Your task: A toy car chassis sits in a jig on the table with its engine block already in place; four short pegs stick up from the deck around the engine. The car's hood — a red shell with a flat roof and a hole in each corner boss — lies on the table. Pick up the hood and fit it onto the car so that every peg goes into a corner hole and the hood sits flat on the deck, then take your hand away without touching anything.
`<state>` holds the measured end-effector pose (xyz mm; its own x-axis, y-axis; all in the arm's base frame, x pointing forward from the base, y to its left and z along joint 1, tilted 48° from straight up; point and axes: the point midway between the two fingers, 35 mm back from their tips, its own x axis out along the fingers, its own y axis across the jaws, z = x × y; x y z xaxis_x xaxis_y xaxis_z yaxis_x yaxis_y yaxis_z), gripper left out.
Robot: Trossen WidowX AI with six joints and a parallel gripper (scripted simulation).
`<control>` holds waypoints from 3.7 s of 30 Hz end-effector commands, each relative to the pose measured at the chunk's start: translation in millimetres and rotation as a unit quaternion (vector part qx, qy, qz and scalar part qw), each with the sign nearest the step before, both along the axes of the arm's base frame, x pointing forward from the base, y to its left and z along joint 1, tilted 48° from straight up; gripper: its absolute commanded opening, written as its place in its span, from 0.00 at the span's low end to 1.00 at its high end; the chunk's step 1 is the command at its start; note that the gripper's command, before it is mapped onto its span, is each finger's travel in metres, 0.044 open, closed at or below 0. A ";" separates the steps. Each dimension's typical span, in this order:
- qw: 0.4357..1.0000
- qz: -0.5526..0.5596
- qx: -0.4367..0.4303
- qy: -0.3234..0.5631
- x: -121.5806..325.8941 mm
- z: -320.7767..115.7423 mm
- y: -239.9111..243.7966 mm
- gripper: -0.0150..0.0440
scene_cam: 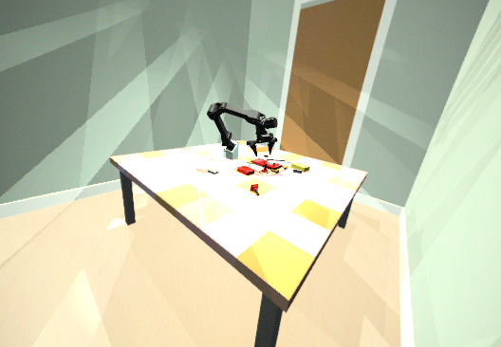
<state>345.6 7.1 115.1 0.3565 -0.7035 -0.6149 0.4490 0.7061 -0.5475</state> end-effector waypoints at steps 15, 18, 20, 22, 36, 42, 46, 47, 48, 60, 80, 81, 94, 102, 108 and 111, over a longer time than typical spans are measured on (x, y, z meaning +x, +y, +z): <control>0.970 0.018 -0.030 0.241 -72.2 9.6 -70.6 1.00; 0.970 0.018 -0.030 0.241 -72.0 8.4 -71.8 1.00; 0.970 0.018 -0.029 0.241 -71.8 7.3 -72.9 1.00; 0.970 0.018 -0.029 0.241 -71.5 6.1 -74.0 1.00; 0.970 0.018 -0.029 0.241 -69.9 -1.7 -82.3 1.00; 0.970 0.018 -0.029 0.241 -69.4 -5.1 -85.9 1.00; 0.970 0.018 -0.029 0.241 -69.0 -7.3 -88.3 1.00; 0.970 0.018 -0.029 0.241 -68.9 -7.9 -89.0 1.00; 0.970 0.018 -0.029 0.241 -68.9 -8.4 -89.6 1.00; 0.970 0.018 -0.029 0.241 -68.1 -14.8 -97.1 1.00; 0.970 0.018 -0.031 0.241 -67.3 -24.5 -110.2 1.00; 0.970 0.018 -0.031 0.241 -67.3 -24.8 -110.5 1.00; 0.970 0.018 -0.031 0.241 -66.9 -28.0 -114.0 1.00; 0.970 0.018 -0.031 0.241 -66.6 -30.6 -116.9 1.00; 0.970 0.018 -0.031 0.241 -66.5 -32.6 -119.1 1.00; 0.970 0.018 -0.031 0.241 -66.4 -33.6 -120.2 1.00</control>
